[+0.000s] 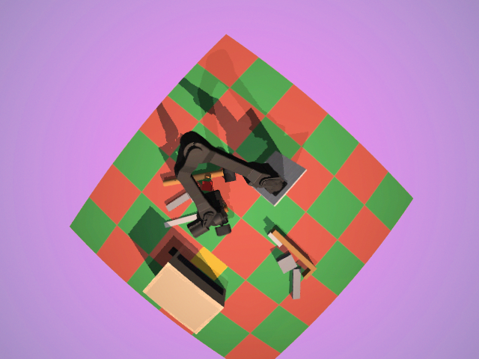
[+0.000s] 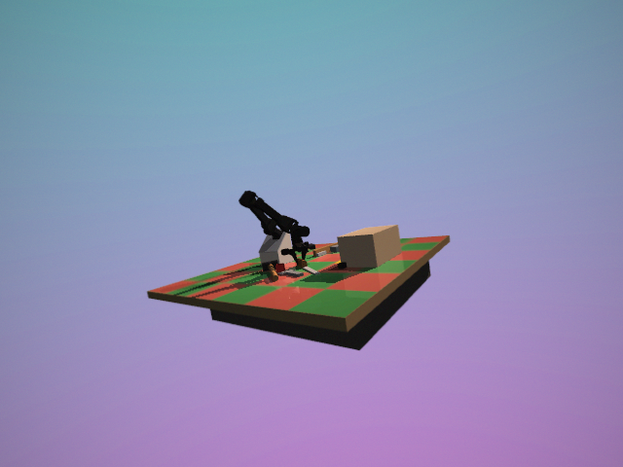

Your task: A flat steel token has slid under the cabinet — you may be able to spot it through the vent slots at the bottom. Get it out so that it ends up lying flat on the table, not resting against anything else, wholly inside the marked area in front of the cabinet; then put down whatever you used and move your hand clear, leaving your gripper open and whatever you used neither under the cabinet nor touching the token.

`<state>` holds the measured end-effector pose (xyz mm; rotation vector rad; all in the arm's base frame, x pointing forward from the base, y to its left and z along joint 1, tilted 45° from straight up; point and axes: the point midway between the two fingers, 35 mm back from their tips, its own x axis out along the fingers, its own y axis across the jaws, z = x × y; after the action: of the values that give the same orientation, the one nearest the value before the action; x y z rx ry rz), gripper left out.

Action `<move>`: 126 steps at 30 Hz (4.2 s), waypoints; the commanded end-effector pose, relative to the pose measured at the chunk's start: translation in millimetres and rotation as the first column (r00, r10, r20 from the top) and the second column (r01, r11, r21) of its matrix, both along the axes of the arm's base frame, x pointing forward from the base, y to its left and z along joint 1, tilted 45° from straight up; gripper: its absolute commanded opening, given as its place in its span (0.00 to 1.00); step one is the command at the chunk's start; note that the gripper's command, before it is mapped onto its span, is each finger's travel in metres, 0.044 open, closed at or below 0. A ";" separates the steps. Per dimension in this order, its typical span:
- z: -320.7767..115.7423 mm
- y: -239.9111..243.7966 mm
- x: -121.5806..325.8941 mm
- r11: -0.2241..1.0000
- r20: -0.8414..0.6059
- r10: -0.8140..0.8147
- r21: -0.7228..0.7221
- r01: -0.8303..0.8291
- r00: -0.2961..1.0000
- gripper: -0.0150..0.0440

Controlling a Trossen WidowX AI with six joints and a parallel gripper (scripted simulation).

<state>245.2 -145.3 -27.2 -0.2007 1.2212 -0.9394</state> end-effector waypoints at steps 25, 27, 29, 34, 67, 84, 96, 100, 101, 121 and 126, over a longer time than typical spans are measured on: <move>-19.4 22.6 10.2 1.000 0.011 0.001 -0.001 -0.001 1.000 0.25; -20.9 24.1 10.5 1.000 0.011 0.001 -0.001 -0.001 1.000 0.25; -22.5 25.8 9.6 1.000 0.012 0.000 -0.001 0.000 1.000 0.25; -25.0 28.3 9.8 1.000 0.012 0.000 -0.001 0.000 1.000 0.25; -47.8 52.0 18.6 1.000 0.013 0.000 0.000 0.000 1.000 0.25; -59.9 64.6 22.8 1.000 0.014 0.000 0.001 0.000 1.000 0.25; -70.5 75.2 18.4 1.000 0.014 0.000 0.003 0.000 1.000 0.25; -74.1 78.8 17.3 1.000 0.014 0.000 0.003 0.000 1.000 0.25; -74.9 79.6 17.0 1.000 0.014 0.000 0.003 0.000 1.000 0.25; -86.0 91.0 15.9 1.000 0.014 0.000 0.004 0.000 1.000 0.25; -90.2 95.2 14.5 1.000 0.014 0.000 0.004 0.000 1.000 0.25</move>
<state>257.5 -55.9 -114.9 -0.1929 1.2165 -0.9449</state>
